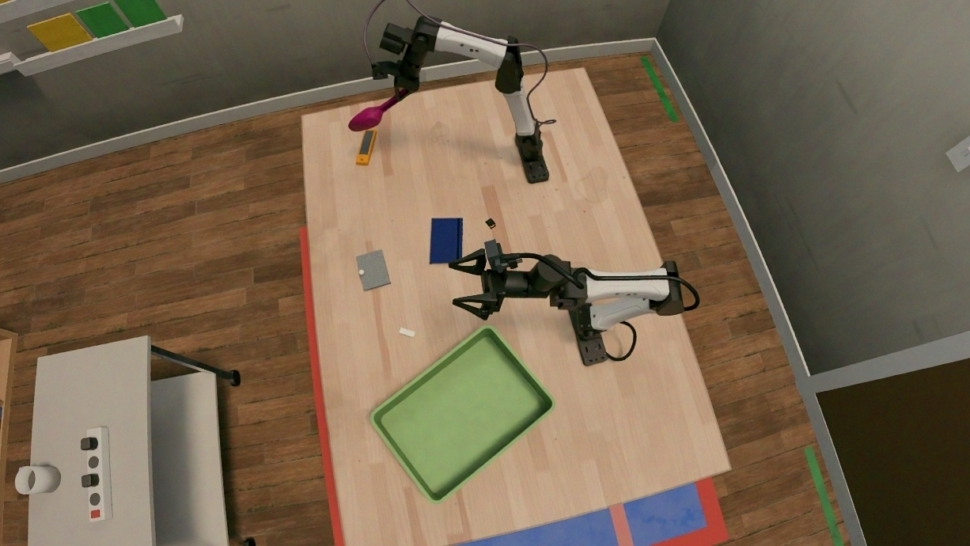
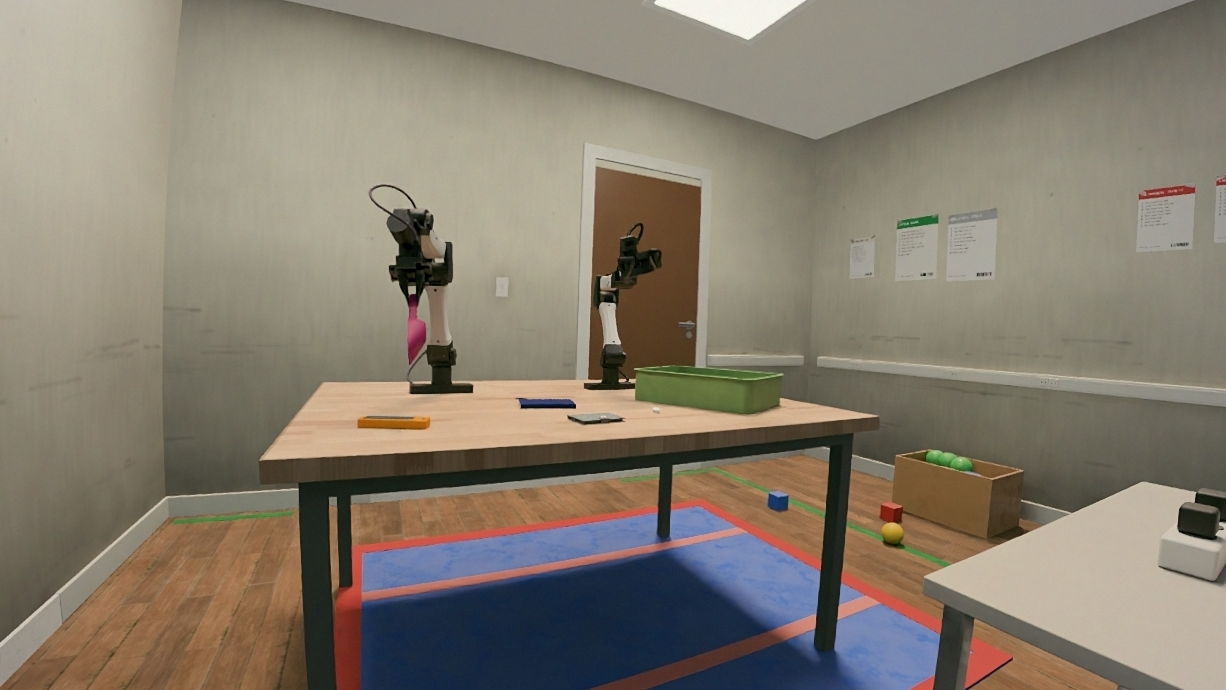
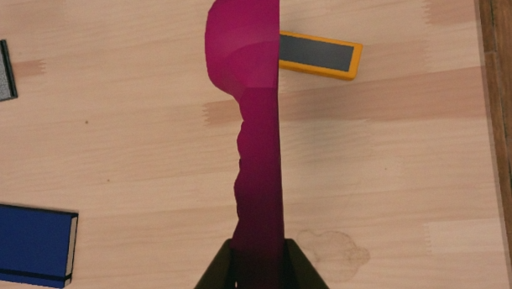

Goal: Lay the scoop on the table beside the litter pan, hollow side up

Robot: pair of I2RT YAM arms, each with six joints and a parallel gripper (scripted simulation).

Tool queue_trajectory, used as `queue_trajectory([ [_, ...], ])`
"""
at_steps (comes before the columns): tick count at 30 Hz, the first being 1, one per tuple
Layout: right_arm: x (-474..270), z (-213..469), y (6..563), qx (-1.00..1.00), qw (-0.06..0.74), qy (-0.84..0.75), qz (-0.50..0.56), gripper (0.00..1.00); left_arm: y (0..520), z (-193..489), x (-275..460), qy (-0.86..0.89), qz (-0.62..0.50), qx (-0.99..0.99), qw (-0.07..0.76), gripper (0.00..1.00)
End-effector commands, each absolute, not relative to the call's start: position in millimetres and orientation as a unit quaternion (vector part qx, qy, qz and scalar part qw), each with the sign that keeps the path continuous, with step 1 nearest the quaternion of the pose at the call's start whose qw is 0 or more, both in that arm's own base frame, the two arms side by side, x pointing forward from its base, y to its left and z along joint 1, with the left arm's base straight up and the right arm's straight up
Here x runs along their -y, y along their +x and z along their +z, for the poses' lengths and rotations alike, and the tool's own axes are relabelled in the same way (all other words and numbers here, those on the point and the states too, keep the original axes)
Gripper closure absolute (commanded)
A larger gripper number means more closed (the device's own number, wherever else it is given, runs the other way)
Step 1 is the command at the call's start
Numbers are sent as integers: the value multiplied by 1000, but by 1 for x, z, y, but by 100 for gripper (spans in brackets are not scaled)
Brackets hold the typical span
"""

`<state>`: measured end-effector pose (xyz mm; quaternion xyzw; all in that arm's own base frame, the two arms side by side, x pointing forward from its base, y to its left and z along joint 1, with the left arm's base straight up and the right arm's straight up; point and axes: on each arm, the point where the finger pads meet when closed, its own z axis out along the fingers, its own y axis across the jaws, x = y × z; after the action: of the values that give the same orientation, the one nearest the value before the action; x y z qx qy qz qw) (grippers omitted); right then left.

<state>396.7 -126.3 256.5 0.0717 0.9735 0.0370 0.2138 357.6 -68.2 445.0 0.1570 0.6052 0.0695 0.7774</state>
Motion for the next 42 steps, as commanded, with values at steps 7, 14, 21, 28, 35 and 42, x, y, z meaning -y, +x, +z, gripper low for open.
queue_trajectory([
  [7, 126, 263, 397, -972, 223, 70, 34, 99, 355, 452, 67, 154, 70, -599, 783, 0],
  [14, 126, 263, 397, -972, 223, 70, 34, 99, 355, 452, 67, 154, 70, -599, 783, 0],
  [21, 126, 263, 397, -972, 223, 70, 35, 100, 355, 452, 67, 154, 70, -599, 783, 0],
  [28, 129, 270, 402, -966, 249, 69, 10, 89, 351, 441, 72, 158, 51, -625, 763, 0],
  [35, 116, 271, 403, -959, 276, 52, -33, 89, 313, 408, 96, 184, -15, -692, 698, 0],
  [42, 66, 261, 388, -943, 314, 1, -113, 89, 194, 372, 114, 243, -127, -749, 604, 0],
])
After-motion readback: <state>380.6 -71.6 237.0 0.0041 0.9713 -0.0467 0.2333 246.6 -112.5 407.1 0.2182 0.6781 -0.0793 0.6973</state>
